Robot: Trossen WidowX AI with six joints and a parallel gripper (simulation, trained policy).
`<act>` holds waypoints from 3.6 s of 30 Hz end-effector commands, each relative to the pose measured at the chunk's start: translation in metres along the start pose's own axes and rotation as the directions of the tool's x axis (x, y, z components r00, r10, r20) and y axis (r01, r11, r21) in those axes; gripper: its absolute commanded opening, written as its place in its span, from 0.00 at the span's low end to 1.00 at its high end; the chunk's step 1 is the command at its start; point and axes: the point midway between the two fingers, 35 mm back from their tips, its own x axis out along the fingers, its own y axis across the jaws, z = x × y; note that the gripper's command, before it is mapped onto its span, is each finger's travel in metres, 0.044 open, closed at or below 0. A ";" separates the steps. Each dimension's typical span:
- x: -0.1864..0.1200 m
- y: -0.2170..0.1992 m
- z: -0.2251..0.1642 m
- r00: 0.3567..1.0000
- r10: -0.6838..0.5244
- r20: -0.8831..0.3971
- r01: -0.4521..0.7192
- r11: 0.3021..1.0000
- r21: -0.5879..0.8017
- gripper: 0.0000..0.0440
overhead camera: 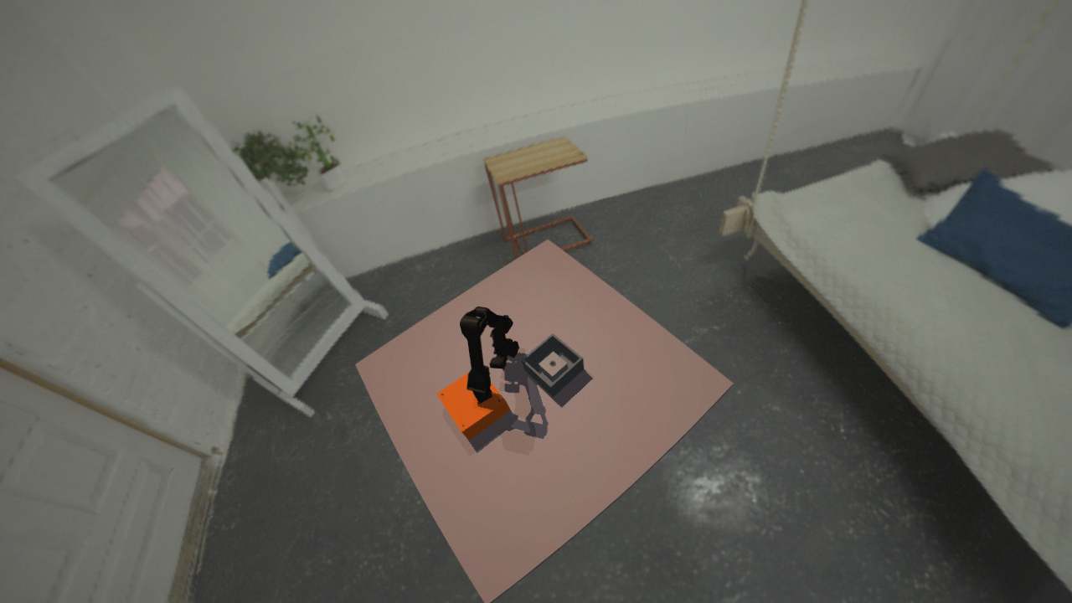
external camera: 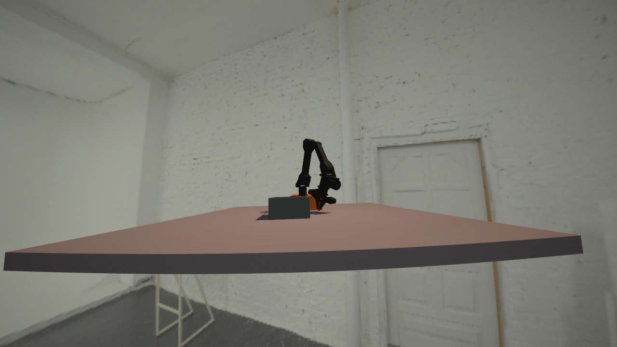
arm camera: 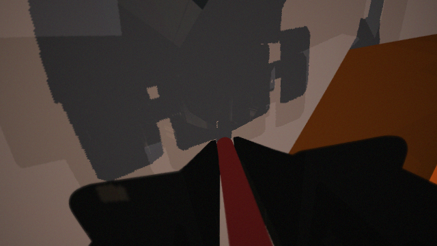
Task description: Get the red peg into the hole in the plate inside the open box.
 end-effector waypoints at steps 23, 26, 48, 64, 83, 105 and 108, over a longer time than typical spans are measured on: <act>-0.103 0.001 0.056 0.986 0.089 0.139 -0.099 0.993 0.063 0.00; -0.113 -0.001 0.067 0.984 0.094 0.152 -0.109 0.990 0.095 0.00; -0.124 -0.018 0.173 0.972 0.117 0.204 -0.174 0.942 0.286 0.00; -0.088 -0.024 0.230 0.972 0.166 0.164 -0.202 0.950 0.239 0.00; -0.057 -0.014 0.253 0.972 0.228 0.061 -0.234 0.962 0.142 0.63; -0.105 0.027 0.304 0.908 0.412 0.080 -0.418 0.901 0.111 1.00; -0.105 0.027 0.304 0.908 0.412 0.080 -0.419 0.901 0.110 1.00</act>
